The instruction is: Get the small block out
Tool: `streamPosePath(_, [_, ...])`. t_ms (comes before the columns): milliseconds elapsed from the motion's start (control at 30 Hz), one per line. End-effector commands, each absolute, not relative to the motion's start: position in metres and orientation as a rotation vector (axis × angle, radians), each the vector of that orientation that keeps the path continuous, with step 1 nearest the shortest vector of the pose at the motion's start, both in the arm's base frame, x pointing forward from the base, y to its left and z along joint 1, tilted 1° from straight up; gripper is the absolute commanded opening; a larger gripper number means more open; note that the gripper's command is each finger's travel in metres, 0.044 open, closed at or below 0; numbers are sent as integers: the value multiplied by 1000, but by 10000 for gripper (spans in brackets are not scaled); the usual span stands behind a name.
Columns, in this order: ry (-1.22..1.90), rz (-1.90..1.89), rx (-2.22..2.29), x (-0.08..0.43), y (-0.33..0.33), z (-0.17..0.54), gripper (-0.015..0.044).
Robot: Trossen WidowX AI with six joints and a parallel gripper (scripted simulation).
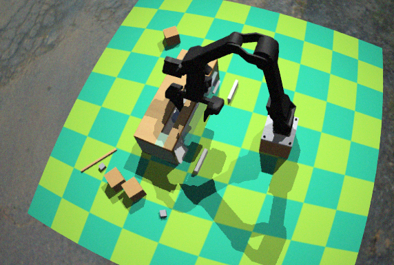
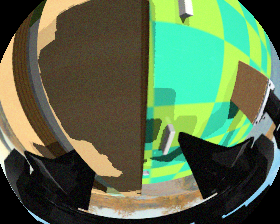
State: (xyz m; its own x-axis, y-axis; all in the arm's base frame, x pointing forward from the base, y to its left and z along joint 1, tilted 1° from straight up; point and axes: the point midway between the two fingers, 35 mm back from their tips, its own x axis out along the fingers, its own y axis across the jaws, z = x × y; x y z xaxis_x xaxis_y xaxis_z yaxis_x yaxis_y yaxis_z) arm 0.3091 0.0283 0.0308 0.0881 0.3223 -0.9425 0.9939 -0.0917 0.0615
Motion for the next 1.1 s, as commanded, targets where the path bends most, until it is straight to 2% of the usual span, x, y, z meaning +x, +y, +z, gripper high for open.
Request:
streamPosePath(0, [1354, -1038, 1548, 309, 40, 30, 400])
streamPosePath(1067, [1359, -1033, 1554, 315, 117, 30, 400])
